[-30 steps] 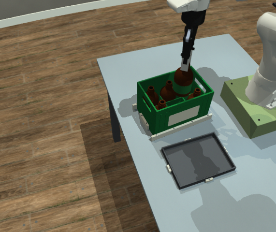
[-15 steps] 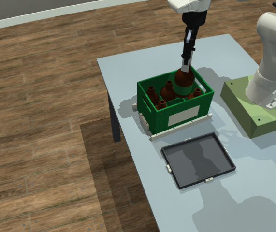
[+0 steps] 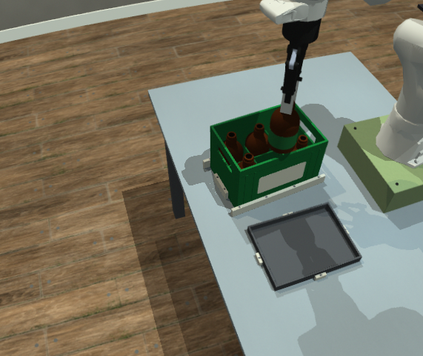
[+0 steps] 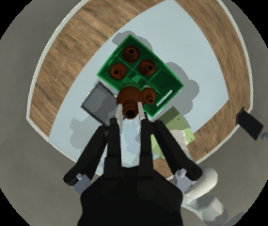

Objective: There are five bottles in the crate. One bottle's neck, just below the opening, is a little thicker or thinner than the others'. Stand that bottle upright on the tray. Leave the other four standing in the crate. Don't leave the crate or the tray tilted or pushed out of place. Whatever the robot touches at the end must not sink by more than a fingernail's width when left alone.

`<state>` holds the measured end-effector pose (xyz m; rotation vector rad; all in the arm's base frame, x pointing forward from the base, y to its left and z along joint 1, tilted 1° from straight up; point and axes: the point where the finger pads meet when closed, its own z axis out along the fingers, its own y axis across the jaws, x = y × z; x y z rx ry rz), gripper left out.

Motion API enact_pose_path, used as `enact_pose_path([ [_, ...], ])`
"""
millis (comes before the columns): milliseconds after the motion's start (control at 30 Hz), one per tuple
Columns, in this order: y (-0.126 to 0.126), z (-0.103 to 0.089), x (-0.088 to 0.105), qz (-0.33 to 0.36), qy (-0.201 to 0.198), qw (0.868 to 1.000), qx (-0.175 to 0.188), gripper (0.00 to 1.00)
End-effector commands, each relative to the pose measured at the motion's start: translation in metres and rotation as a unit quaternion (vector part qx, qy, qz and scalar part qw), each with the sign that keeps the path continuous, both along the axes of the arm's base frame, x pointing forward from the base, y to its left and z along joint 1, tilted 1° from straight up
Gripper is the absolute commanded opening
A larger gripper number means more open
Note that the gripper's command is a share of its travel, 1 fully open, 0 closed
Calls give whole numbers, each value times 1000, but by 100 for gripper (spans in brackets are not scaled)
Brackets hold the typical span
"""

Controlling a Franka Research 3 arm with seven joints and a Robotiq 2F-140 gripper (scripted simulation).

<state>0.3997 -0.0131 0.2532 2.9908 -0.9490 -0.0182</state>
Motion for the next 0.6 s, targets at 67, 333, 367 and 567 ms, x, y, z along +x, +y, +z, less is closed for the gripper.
enact_pose_path([
  [67,11,1,1,-8,-2,1000,2,10],
  [333,21,1,0,-8,-2,1000,2,10],
  [367,23,1,0,-8,-2,1000,2,10],
  [567,35,1,-1,-8,-2,1000,2,10],
])
